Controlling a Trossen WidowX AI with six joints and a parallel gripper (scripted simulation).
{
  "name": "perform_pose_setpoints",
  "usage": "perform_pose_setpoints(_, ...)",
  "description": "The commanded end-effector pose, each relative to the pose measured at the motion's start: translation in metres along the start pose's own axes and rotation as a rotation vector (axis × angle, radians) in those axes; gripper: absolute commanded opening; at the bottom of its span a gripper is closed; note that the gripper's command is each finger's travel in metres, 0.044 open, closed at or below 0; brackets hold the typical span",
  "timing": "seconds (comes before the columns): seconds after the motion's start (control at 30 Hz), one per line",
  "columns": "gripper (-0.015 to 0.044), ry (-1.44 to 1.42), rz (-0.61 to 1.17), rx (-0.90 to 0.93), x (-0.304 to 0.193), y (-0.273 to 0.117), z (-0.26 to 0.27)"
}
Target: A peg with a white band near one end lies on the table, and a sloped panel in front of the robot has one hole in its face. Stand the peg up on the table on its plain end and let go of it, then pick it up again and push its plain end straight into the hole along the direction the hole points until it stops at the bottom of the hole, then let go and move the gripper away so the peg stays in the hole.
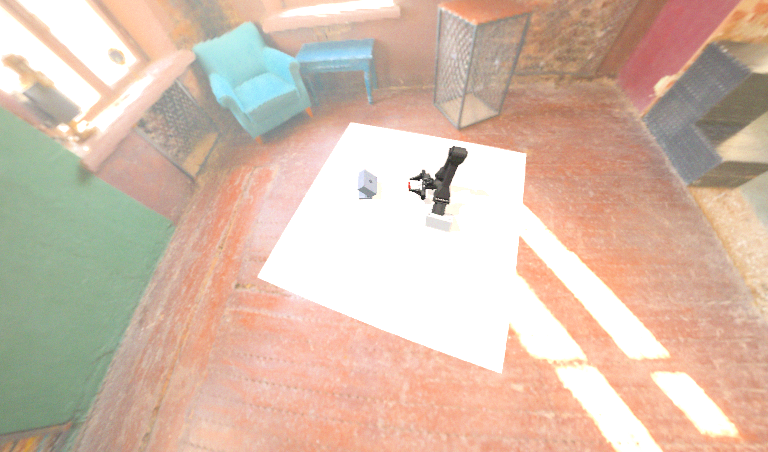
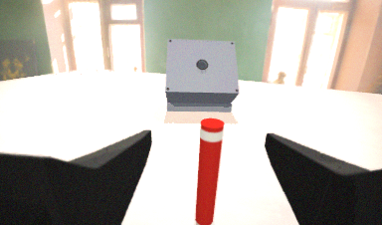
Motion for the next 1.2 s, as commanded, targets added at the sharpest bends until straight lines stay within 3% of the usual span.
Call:
perform_pose_setpoints(0.0, 0.044, 0.001, 0.0, 0.0, 0.0, 0.0, 0.0)
perform_pose_setpoints(0.23, 0.044, -0.001, 0.006, 0.021, 0.004, 0.003, -0.001)
perform_pose_setpoints(0.53, 0.044, -0.046, 0.085, 0.152, 0.066, 0.025, -0.006)
perform_pose_setpoints(0.9, 0.044, -0.005, 0.009, 0.01, 0.157, 0.0, -0.001)
perform_pose_setpoints(1.17, 0.044, 0.07, 0.045, 0.023, 0.158, 0.0, -0.001)
Point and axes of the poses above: the point midway between the two fingers, 35 mm back from their tips, its own y axis out along the fingers, its own z axis across the jaws, x = y × z, the point moved 4 cm from there along -y, back along the fingers, and after that the axes turned 2 degrees about y, right-handed, at the moved point
